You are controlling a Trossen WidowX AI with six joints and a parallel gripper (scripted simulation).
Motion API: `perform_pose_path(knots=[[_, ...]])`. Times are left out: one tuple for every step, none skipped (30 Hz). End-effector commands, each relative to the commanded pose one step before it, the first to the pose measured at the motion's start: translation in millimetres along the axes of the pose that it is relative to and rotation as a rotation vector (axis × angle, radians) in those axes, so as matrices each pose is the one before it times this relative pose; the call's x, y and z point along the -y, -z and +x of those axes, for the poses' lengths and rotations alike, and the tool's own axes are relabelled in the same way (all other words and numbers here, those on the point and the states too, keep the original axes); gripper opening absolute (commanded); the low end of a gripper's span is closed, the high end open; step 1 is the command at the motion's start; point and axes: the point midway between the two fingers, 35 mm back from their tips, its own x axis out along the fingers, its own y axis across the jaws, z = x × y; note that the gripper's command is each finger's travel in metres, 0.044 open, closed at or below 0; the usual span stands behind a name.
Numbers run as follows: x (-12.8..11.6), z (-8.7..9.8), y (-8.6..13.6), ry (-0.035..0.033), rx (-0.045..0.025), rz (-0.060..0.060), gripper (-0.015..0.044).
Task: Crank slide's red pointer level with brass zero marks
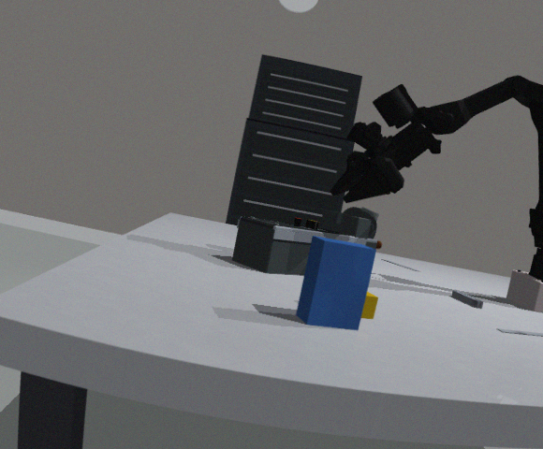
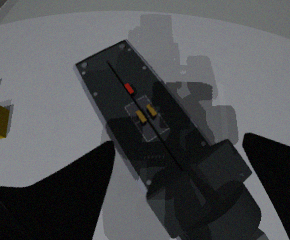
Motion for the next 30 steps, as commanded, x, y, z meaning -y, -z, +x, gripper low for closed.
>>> perform_pose_path(knots=[[2.04,-11.46,-13.12,0.00277,0.00441,0.0026,0.044],[0.66,-5.38,-5.28,-0.00039,0.0001,-0.0005,0.044],[0.64,-5.56,-5.15,-0.00039,0.00008,-0.0005,0.044],[0.62,-5.73,-5.02,-0.00039,0.00006,-0.0005,0.044],[0.6,-5.87,-4.85,-0.00039,0.00004,-0.0005,0.044],[0.46,-4.75,-3.73,-0.00031,0.00002,-0.0004,0.044],[0.27,-2.9,-2.2,-0.00019,0.00001,-0.0002,0.044],[0.09,-0.97,-0.72,-0.00006,0.0,-0.0001,0.044],[0.8,-0.08,0.67,-0.00275,-0.00223,-0.0036,0.044],[2.37,-0.27,2.03,-0.00835,-0.0065,-0.0107,0.044],[3.84,-0.57,3.42,-0.01426,-0.0102,-0.0175,0.044],[4.56,-0.91,4.31,-0.01826,-0.01153,-0.0211,0.044],[4.32,-1.14,4.39,-0.01885,-0.01024,-0.0204,0.044],[4.08,-1.37,4.45,-0.01933,-0.00888,-0.0198,0.044],[3.82,-1.59,4.49,-0.01972,-0.00746,-0.0191,0.044],[3.57,-1.81,4.51,-0.02004,-0.00601,-0.0185,0.044],[3.31,-2.02,4.51,-0.02026,-0.00452,-0.0179,0.044],[3.06,-2.23,4.49,-0.0204,-0.003,-0.0174,0.044],[2.8,-2.44,4.44,-0.0204,-0.00146,-0.0168,0.044],[2.55,-2.64,4.4,-0.02039,0.0001,-0.0163,0.044],[2.31,-2.84,4.32,-0.02024,0.00168,-0.0159,0.044],[2.07,-3.04,4.23,-0.01999,0.00326,-0.0154,0.044],[1.83,-3.23,4.12,-0.01964,0.00483,-0.015,0.044],[1.61,-3.42,3.99,-0.0192,0.0064,-0.0146,0.044],[1.39,-3.6,3.85,-0.01866,0.00796,-0.0143,0.044],[1.19,-3.78,3.69,-0.01802,0.00949,-0.014,0.044],[0.99,-3.96,3.52,-0.01729,0.011,-0.0137,0.044],[0.81,-4.12,3.33,-0.01646,0.01247,-0.0134,0.044],[0.64,-4.28,3.13,-0.01552,0.01388,-0.0132,0.044],[0.49,-4.45,2.92,-0.01454,0.01529,-0.013,0.044]])
